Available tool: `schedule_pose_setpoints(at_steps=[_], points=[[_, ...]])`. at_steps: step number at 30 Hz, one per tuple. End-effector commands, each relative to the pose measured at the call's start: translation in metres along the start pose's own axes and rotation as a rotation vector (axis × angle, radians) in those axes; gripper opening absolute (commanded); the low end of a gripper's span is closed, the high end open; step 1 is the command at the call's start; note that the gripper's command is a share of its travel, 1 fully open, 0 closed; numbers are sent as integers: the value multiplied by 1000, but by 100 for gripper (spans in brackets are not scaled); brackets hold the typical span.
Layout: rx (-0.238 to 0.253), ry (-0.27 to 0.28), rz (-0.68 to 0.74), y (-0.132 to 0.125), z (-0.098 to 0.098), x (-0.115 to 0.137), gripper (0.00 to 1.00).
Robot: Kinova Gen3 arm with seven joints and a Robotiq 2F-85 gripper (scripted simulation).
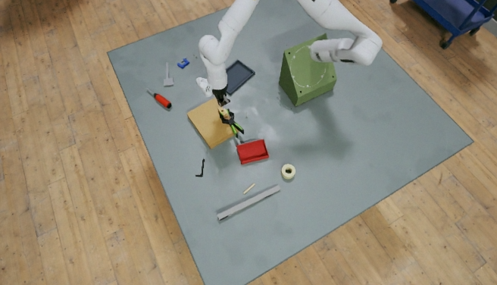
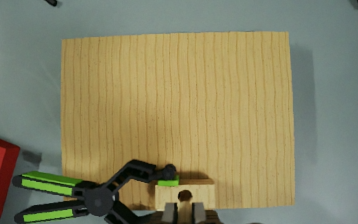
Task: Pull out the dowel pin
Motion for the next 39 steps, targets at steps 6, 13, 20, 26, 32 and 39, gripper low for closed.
schedule_pose_setpoints(at_steps=[6, 13, 20, 26, 32, 39], points=[[-1, 2, 0, 0, -1, 1, 10], [-2, 5, 0, -14, -2, 3, 10], [-4, 11, 0, -52, -5, 6, 10], [-4, 14, 0, -84, -6, 6, 10], [-3, 14, -1, -136, -6, -1, 10], [0, 10, -1, -181, -4, -12, 10]])
Point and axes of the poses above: the point where the finger pads meet when closed, its own z axis out along the fingers, its own y axis across the jaws, x = y × z, the point moved 4 cm from there along -z, back along the fingers, and after that the axes turned 5 degrees about z, right-handed, at the moved point
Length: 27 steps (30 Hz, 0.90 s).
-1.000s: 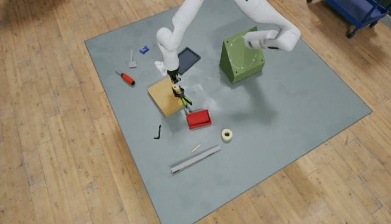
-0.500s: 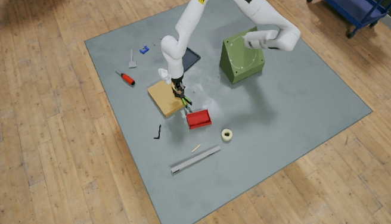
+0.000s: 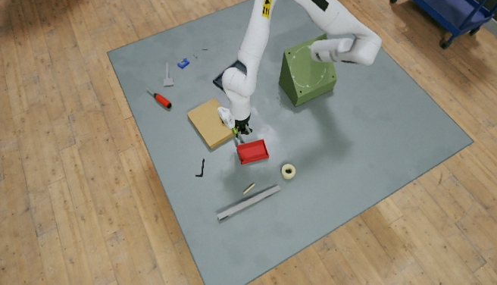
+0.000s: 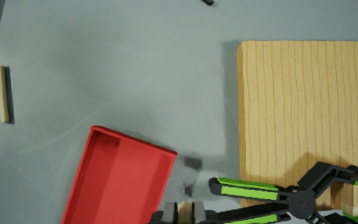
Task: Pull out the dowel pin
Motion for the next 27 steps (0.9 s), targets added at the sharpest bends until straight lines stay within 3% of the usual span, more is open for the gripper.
schedule_pose_setpoints(at_steps=[1, 11, 27], points=[[-3, 5, 2, -23, -1, -4, 10], [-1, -4, 2, -62, 3, -19, 10], [-1, -4, 2, -65, 3, -21, 10]])
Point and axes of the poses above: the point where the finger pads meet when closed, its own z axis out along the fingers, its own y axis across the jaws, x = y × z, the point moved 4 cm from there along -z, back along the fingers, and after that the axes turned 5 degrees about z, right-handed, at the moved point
